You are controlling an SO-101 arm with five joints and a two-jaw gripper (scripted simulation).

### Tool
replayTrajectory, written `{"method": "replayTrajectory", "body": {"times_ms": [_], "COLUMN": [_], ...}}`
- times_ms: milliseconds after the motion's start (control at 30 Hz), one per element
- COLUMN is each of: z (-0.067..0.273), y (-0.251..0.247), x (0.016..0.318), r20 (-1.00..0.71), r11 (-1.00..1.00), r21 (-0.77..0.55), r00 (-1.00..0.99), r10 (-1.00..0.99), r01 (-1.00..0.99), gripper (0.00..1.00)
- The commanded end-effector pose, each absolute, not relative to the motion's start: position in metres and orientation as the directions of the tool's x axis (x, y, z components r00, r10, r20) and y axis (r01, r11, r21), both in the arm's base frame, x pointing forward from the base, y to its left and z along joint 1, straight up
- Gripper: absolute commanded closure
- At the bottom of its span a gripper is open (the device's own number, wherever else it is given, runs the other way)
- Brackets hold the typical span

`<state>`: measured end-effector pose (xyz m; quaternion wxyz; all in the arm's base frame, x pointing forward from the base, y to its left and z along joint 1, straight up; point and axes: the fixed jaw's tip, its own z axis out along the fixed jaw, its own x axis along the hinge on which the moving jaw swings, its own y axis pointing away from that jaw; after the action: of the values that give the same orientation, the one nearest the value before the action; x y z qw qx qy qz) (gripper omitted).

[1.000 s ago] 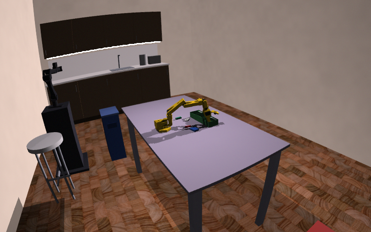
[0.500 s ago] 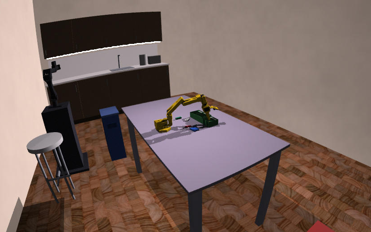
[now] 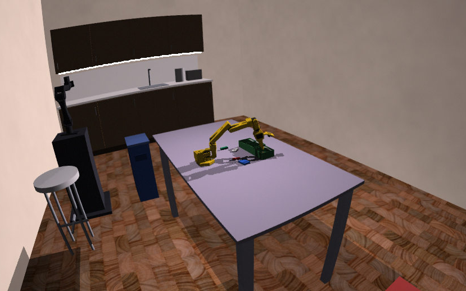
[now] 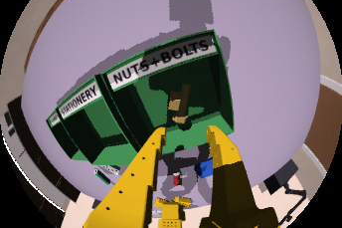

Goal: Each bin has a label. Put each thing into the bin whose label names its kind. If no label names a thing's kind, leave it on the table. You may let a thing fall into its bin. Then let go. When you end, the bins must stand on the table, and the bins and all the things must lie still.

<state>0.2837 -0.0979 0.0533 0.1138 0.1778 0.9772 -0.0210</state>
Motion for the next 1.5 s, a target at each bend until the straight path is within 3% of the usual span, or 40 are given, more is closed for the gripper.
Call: {"method": "replayTrajectory", "body": {"times_ms": [0,800,1467], "z": [0.075,0.075,0.073], "y": [-0.103,-0.105,-0.115], "x": [0.289,0.285,0.261], "r20": [-0.313,-0.301,-0.202], "r11": [0.93,0.946,0.995], "r21": [0.003,-0.015,-0.096], "r00": [-0.883,-0.903,-0.979], "r10": [0.351,0.306,-0.013], "r01": [0.368,0.325,0.007], "gripper": [0.83,0.82,0.79]}}
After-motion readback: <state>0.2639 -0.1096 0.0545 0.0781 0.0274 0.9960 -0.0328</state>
